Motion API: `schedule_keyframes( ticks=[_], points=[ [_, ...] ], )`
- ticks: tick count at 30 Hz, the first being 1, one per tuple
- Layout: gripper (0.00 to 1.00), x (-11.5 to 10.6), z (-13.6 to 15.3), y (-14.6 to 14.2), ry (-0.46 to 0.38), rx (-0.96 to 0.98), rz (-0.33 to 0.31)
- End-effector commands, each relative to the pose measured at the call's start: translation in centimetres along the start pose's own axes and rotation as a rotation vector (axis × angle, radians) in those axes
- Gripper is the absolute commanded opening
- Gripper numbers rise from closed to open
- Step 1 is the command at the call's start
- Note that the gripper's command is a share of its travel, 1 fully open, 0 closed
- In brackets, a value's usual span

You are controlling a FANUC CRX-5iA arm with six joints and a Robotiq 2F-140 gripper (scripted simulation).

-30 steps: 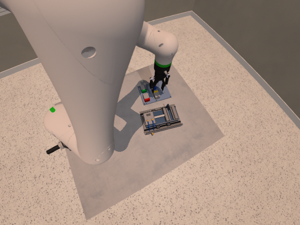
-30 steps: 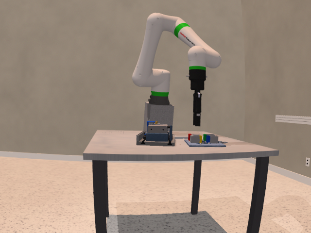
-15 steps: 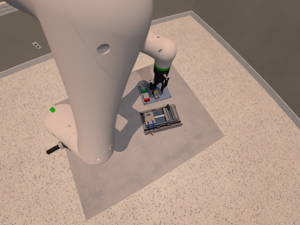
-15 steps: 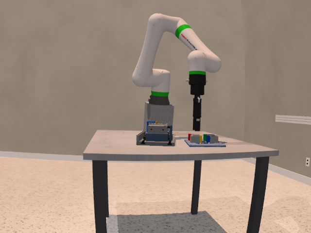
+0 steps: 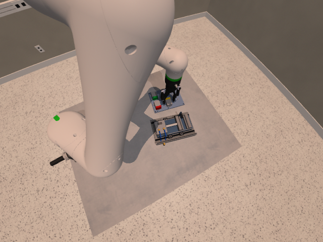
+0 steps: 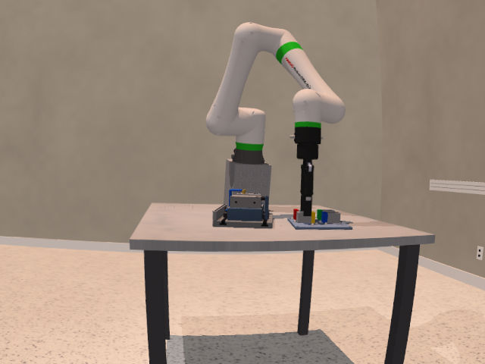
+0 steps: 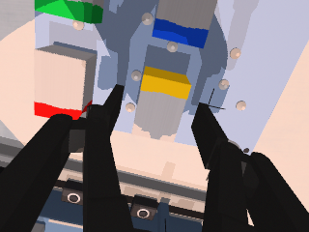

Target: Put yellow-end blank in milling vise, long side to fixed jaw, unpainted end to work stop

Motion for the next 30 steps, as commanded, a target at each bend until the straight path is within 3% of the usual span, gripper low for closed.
schedule_keyframes(
  ticks=[1, 30],
  points=[
    [0.53, -0.18, -0.04, 0.09, 0.001, 0.0, 0.002],
    [0.53, 0.12, -0.05, 0.11, 0.001, 0.0, 0.002]
  ],
)
Point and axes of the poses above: the point where the finger pads meet when closed, its own x axis out along the fingers, its own y axis across the jaws, z = x × y, the point moved 1 cm from there along -x, back along the fingers, and after that the axes turned 2 degrees about x, right-handed, at the moved point
